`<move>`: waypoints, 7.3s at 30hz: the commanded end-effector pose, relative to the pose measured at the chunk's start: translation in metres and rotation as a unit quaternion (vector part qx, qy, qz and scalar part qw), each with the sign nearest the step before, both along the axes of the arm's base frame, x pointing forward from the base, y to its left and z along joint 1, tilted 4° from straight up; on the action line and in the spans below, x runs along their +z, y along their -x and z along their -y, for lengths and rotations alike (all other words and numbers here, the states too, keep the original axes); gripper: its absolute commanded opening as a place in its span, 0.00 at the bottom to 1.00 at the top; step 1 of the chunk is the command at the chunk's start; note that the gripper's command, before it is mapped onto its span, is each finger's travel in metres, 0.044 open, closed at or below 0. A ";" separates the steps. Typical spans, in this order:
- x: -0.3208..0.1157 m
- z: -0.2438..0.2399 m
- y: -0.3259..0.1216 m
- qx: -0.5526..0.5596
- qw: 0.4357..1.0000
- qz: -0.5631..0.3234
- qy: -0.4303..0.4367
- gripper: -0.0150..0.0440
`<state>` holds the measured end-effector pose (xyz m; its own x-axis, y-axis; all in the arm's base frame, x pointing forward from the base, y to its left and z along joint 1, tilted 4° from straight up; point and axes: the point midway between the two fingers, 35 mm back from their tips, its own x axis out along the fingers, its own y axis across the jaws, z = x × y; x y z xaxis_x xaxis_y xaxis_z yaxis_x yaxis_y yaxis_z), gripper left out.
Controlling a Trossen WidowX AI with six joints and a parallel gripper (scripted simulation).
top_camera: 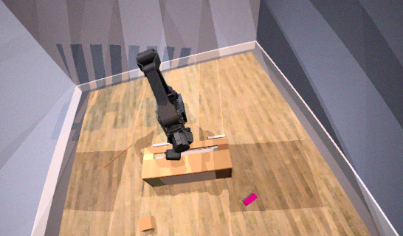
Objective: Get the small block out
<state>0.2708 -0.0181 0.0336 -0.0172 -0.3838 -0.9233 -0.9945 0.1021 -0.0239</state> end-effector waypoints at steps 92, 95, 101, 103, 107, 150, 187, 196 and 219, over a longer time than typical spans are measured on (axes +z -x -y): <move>0.070 0.072 0.025 -0.769 0.560 0.291 -0.099 0.74; 0.070 0.073 0.027 -0.810 0.496 0.296 -0.104 0.74; 0.070 0.076 0.031 -0.878 0.355 0.299 -0.113 0.74; 0.071 0.077 0.032 -0.897 0.307 0.299 -0.115 0.74; 0.071 0.080 0.035 -0.926 0.208 0.294 -0.117 0.74; 0.081 0.099 0.056 -0.708 -0.704 0.029 -0.043 0.74; -0.014 0.106 0.051 -0.708 -0.704 0.029 -0.043 0.74; -0.027 0.108 0.051 -0.708 -0.704 0.029 -0.043 0.74; -0.064 0.110 0.054 -0.708 -0.704 0.030 -0.043 0.74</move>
